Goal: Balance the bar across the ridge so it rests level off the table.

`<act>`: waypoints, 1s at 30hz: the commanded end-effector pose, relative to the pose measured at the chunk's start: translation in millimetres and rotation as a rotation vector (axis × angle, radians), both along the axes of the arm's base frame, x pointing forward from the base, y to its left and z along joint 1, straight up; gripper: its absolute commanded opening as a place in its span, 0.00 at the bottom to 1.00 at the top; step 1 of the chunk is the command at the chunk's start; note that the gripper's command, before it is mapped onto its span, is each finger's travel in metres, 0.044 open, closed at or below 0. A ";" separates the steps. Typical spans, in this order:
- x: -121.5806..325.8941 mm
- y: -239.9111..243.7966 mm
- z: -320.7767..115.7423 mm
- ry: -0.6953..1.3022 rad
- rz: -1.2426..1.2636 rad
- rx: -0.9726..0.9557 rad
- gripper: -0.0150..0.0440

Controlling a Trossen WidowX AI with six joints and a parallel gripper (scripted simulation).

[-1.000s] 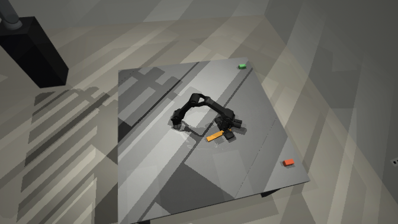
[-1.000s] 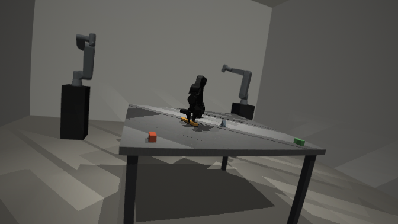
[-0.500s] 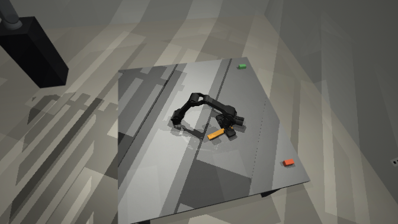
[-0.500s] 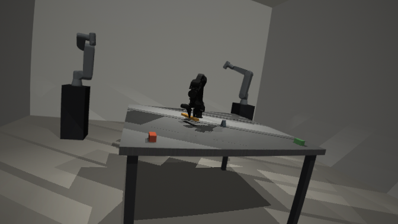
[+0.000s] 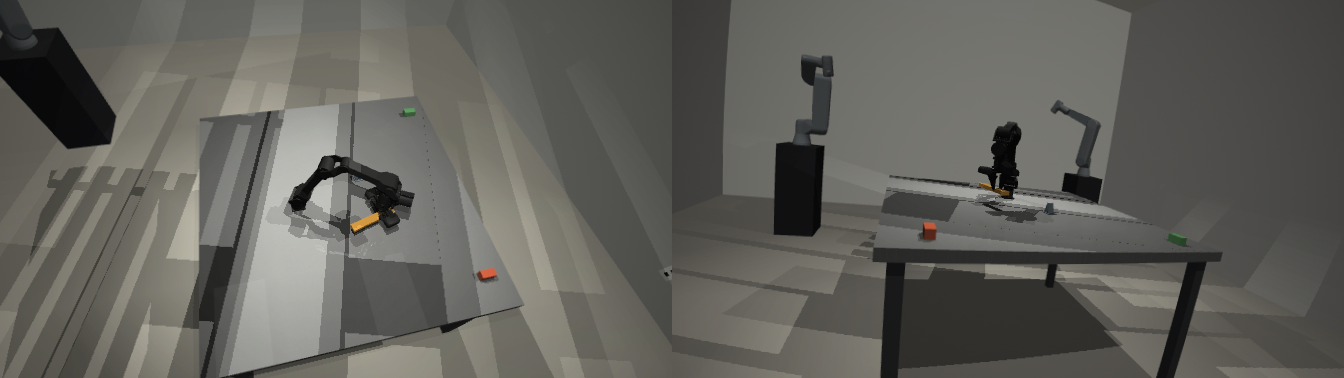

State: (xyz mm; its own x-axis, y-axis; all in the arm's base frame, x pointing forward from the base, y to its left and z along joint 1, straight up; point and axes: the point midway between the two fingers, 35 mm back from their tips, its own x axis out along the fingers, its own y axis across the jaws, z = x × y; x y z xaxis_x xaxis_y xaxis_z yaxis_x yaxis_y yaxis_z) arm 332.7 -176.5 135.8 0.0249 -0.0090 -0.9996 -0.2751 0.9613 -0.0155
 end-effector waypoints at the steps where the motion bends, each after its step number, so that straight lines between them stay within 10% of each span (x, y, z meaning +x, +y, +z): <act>1: -2.0 0.3 14.6 -0.004 0.002 -0.006 0.25; 30: 30.6 92.4 18.9 -0.007 -0.033 0.003 0.25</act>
